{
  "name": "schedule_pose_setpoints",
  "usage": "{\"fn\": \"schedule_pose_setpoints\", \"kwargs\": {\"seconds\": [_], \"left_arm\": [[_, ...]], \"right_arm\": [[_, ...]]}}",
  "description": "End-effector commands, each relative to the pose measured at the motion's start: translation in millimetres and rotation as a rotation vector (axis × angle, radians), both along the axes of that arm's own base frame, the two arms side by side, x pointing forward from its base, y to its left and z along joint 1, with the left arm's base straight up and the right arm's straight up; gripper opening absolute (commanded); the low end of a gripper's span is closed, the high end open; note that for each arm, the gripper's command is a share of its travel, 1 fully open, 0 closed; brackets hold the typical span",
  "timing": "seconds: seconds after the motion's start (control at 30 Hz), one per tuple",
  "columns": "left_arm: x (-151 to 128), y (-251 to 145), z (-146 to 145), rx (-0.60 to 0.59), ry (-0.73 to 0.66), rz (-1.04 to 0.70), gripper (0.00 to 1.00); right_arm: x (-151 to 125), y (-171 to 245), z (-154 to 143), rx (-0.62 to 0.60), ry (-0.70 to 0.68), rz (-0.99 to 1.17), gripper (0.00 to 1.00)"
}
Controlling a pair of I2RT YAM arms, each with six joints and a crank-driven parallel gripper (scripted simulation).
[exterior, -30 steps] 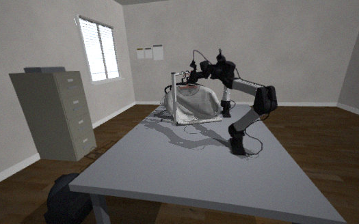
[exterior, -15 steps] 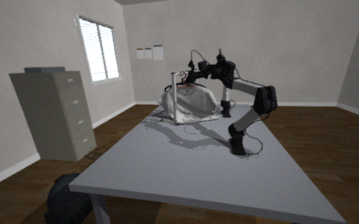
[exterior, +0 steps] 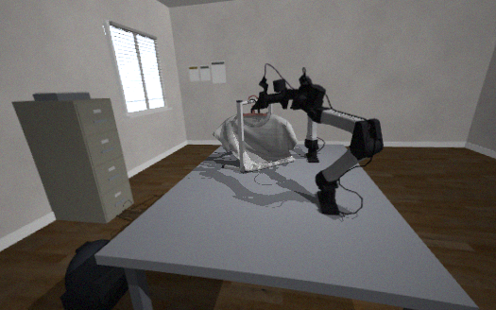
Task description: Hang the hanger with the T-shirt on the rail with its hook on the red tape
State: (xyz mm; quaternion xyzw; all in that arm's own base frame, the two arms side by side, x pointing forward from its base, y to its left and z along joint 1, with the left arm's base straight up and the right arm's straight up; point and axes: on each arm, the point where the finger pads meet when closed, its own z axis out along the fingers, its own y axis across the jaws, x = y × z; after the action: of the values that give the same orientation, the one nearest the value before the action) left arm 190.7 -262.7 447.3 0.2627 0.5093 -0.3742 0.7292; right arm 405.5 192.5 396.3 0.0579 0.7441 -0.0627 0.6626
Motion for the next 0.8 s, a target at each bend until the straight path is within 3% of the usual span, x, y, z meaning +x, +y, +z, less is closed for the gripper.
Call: {"fn": "schedule_pose_setpoints", "kwargs": {"seconds": [0.0, 0.77], "left_arm": [[-3.7, 4.6, 26.0, -0.059, -0.045, 0.008, 1.0], [-3.7, 4.8, 26.4, -0.06, -0.047, 0.008, 1.0]], "right_arm": [[-8.1, -16.9, 43.1, 0.07, -0.089, -0.013, 0.02], [-10.9, -17.6, 38.0, 0.092, -0.109, -0.025, 0.02]]}}
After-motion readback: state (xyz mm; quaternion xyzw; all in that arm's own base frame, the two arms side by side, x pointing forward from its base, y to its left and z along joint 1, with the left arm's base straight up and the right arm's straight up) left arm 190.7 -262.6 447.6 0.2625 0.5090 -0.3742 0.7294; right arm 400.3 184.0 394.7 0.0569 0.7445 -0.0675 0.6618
